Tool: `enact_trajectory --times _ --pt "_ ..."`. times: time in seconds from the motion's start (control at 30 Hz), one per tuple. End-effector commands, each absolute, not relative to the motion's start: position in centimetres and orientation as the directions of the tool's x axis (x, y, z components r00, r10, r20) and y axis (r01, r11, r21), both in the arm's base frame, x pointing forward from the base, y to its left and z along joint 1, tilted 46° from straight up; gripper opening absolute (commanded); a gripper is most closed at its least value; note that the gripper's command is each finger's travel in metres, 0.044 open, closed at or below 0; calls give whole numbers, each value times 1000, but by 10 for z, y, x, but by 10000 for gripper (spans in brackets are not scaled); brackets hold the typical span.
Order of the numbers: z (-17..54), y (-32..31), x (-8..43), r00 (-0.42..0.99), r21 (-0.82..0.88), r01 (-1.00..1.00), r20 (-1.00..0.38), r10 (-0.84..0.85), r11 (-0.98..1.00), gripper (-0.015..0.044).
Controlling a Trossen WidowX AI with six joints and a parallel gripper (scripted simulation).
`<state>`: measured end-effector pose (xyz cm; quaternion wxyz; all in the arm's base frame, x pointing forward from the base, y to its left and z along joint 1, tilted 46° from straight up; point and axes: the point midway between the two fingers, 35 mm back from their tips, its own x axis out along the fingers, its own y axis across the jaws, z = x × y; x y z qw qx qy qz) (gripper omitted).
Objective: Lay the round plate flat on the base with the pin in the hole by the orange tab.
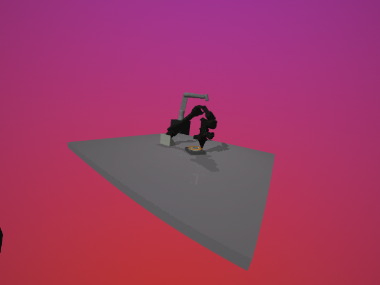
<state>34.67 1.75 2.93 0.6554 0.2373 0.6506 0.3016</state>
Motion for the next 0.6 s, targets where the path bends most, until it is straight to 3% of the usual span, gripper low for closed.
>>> enact_trajectory --times 0.0,0.57 --pt "33 24 344 -34 709 -82 -704 709 700 0" --pt "44 34 336 -35 710 -82 -704 710 700 0"
